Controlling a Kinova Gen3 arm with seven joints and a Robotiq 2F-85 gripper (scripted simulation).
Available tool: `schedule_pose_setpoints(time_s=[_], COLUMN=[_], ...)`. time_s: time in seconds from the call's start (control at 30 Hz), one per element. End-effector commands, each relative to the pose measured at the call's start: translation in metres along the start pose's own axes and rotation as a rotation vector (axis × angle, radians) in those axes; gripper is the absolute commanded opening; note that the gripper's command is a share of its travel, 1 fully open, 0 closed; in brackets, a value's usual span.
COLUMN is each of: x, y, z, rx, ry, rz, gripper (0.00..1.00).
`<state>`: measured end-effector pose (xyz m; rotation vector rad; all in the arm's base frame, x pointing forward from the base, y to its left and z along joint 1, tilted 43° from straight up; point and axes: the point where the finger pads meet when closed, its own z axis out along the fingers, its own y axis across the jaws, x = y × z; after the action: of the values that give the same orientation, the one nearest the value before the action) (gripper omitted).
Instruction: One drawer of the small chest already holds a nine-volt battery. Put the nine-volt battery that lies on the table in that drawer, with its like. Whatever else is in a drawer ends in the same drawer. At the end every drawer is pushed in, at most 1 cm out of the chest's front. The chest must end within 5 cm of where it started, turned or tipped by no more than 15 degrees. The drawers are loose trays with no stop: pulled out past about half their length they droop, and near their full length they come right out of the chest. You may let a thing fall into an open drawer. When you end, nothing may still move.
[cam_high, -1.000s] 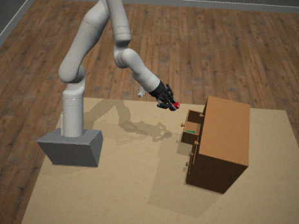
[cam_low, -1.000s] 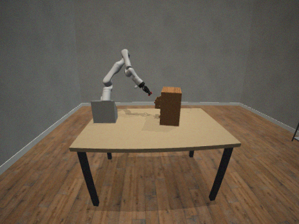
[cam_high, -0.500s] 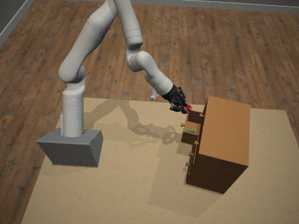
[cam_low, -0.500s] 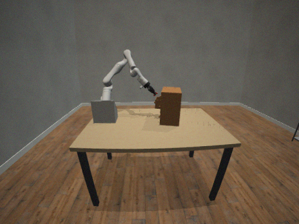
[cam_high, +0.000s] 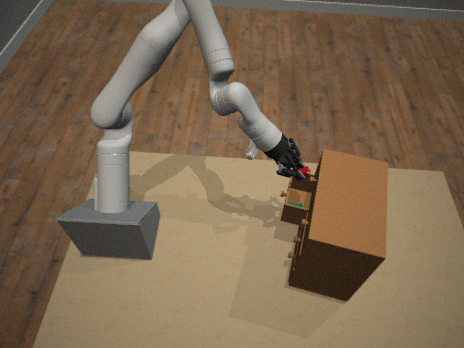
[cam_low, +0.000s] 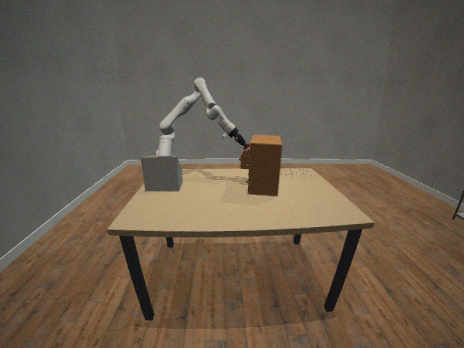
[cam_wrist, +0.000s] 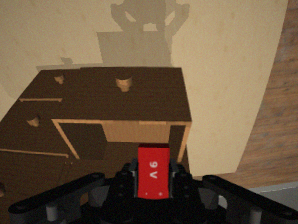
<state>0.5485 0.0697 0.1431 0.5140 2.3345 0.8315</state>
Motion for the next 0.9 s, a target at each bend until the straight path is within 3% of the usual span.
schedule_pose_setpoints(time_s=[0.0, 0.87], x=[-0.0029, -0.0056], y=[-0.0012, -0.0012], z=[0.0029, 0.0056], rx=[0.001, 0.001], ry=[-0.001, -0.001], rz=[0.001, 0.001], gripper=[0.23, 0.23])
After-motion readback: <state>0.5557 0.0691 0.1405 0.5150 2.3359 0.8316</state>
